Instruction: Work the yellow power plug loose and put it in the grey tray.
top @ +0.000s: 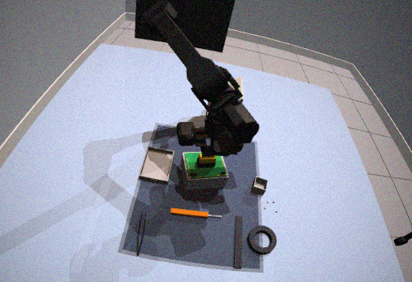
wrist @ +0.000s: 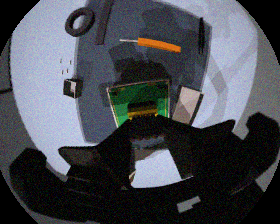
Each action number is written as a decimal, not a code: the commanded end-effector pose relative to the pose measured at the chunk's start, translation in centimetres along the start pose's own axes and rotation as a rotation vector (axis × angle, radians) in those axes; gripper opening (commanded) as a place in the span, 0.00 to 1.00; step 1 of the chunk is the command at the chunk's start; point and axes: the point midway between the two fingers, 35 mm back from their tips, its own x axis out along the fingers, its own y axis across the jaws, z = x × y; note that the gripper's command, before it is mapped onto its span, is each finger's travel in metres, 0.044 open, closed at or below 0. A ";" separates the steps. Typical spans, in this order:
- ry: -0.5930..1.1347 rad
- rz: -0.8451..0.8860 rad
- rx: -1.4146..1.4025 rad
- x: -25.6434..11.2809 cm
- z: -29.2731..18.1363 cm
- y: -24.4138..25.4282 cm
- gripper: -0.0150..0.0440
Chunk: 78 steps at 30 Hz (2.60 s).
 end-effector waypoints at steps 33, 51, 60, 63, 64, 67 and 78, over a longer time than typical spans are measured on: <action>0.001 0.129 -0.005 -1.2 0.0 -1.3 0.25; 0.000 -0.121 -0.006 -1.5 0.0 0.9 0.25; 0.001 0.108 -0.005 -1.7 0.0 -1.1 0.25; 0.001 0.131 -0.005 -1.8 0.0 -1.3 0.25; 0.001 0.126 -0.005 -1.8 0.0 -1.2 0.25; 0.001 0.075 -0.005 -1.9 0.0 -0.8 0.25; 0.000 -0.143 -0.006 -2.1 0.0 1.1 0.25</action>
